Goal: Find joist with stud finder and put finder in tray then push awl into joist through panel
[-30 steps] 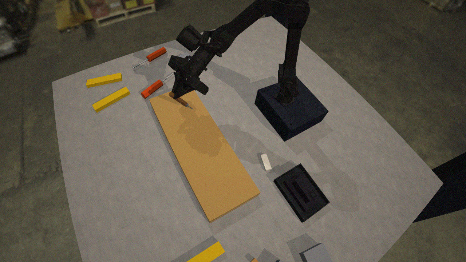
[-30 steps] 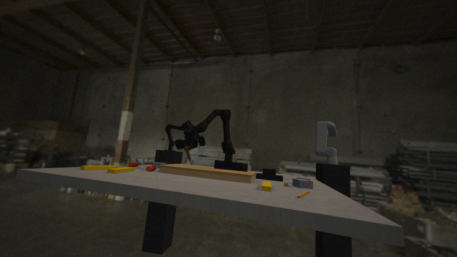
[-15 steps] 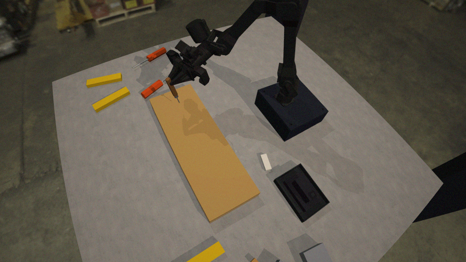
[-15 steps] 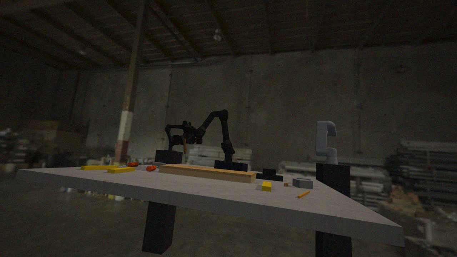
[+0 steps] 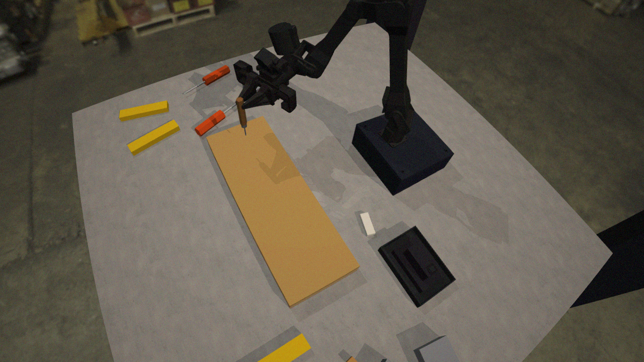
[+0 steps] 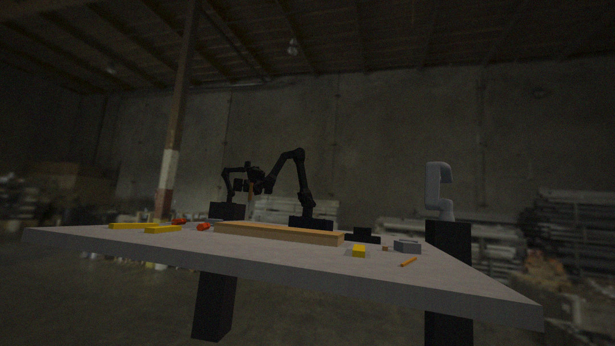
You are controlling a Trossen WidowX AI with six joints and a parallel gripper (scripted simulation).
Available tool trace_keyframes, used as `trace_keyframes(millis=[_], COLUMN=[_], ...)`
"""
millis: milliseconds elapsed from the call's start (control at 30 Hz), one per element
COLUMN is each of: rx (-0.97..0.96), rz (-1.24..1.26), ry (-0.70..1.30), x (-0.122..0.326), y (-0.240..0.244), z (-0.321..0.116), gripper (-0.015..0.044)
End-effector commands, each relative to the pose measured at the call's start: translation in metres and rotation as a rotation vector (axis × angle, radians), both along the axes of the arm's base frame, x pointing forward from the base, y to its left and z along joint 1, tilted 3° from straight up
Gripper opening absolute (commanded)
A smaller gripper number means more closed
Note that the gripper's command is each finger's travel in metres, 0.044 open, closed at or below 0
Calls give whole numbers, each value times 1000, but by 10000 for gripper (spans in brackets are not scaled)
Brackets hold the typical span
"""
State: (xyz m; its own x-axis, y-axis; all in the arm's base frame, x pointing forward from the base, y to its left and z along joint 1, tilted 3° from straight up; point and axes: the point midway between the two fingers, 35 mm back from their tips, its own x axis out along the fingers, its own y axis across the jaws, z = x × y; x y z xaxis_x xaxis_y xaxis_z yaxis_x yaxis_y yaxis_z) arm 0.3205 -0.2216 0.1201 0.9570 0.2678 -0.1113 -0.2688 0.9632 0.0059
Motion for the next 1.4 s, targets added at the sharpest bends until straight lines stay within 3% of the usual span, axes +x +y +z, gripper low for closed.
trace_keyframes(millis=[0,1367], rx=[4,5], rz=[9,9], ry=[-4,-4], x=[-1,-2], y=[1,1], z=[-2,-28], gripper=[0,0])
